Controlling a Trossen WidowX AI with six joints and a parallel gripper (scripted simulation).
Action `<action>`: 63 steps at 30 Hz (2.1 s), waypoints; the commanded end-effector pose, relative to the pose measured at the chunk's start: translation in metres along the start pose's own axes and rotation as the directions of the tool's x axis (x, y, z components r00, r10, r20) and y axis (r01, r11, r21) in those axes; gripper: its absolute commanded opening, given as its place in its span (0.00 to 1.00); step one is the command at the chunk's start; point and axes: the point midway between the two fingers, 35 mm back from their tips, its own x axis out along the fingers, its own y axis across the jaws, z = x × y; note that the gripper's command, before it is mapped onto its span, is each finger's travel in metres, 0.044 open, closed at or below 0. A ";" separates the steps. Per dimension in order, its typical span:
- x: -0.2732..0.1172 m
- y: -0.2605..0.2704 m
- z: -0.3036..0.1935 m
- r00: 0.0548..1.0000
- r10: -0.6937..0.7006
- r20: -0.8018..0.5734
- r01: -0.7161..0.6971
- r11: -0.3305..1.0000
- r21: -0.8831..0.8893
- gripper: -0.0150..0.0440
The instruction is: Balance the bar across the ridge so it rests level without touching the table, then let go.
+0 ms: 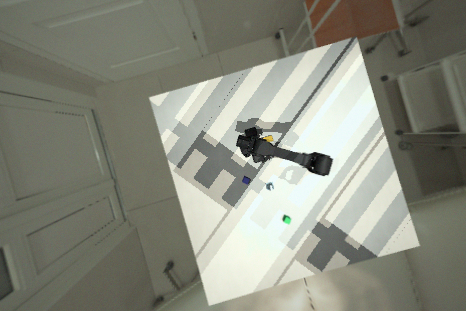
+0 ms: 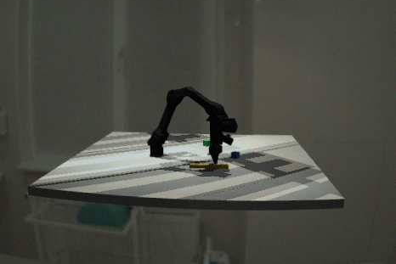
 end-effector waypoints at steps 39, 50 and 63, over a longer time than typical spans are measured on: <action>0.017 0.001 -0.002 1.000 0.005 -0.007 -0.005 1.000 0.000 0.34; -0.010 -0.001 0.001 1.000 0.003 -0.009 -0.003 1.000 -0.002 0.25; -0.044 -0.001 0.001 1.000 0.002 -0.011 -0.002 1.000 -0.003 0.25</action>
